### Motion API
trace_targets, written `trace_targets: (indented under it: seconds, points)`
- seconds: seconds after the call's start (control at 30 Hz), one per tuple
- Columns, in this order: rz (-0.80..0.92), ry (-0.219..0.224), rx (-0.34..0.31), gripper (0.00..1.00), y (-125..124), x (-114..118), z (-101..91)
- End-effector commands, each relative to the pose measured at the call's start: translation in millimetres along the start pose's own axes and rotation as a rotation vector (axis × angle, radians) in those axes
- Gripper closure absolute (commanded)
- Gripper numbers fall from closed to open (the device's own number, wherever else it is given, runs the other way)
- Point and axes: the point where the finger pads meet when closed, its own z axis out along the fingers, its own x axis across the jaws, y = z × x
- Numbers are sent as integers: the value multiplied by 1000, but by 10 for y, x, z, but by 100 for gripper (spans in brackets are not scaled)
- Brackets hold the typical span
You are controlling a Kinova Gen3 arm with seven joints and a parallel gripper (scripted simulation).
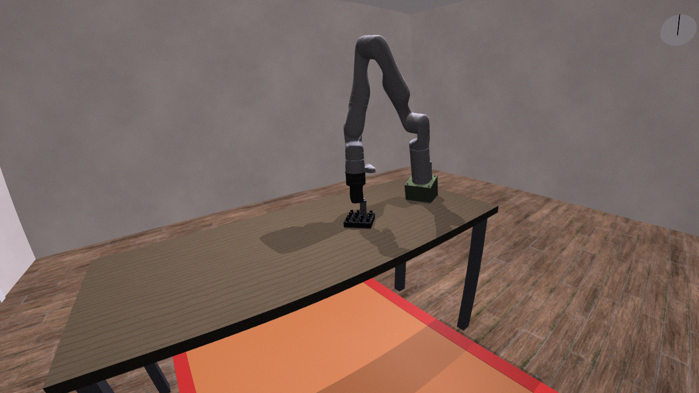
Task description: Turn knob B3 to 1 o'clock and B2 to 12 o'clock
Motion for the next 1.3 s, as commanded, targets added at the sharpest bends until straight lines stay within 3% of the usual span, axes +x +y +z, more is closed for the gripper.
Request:
trace_targets:
  seconds: [0.0,0.7,1.27]
  points:
    - [32,0,-2,70,3,4,-4]
    - [282,0,-2,70,3,4,-4]
    - [366,0,-2,70,3,4,-4]
